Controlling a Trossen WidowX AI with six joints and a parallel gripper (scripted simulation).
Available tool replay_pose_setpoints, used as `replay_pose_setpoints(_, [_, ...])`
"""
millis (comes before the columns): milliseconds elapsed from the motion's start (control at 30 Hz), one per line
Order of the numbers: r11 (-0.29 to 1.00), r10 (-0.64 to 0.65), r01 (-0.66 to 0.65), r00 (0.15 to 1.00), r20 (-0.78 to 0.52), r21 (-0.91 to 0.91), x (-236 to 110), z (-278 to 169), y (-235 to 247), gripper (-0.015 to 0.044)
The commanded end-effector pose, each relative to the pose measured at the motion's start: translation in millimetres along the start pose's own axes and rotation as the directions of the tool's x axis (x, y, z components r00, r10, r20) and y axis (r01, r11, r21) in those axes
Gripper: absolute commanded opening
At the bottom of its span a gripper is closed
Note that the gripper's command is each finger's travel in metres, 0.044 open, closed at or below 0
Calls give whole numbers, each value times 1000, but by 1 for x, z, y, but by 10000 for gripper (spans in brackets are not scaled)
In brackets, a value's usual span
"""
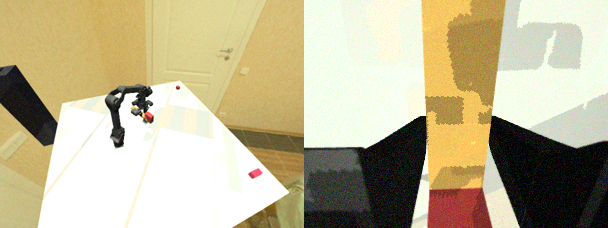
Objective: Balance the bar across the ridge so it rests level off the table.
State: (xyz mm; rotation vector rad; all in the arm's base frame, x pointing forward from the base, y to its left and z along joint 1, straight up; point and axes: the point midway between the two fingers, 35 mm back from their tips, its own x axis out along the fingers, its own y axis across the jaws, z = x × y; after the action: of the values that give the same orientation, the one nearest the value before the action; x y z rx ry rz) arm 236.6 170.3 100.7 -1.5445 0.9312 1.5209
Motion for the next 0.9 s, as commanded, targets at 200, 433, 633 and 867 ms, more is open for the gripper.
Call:
replay_pose_setpoints(200, [1000, 0, 0, 1000, 0, 0, 0, 0, 0, 172])
replay_pose_setpoints(433, [1000, 0, 0, 1000, 0, 0, 0, 0, 0, 173])
replay_pose_setpoints(633, [1000, 0, 0, 1000, 0, 0, 0, 0, 0, 185])
replay_pose_setpoints(867, [1000, 0, 0, 1000, 0, 0, 0, 0, 0, 211])
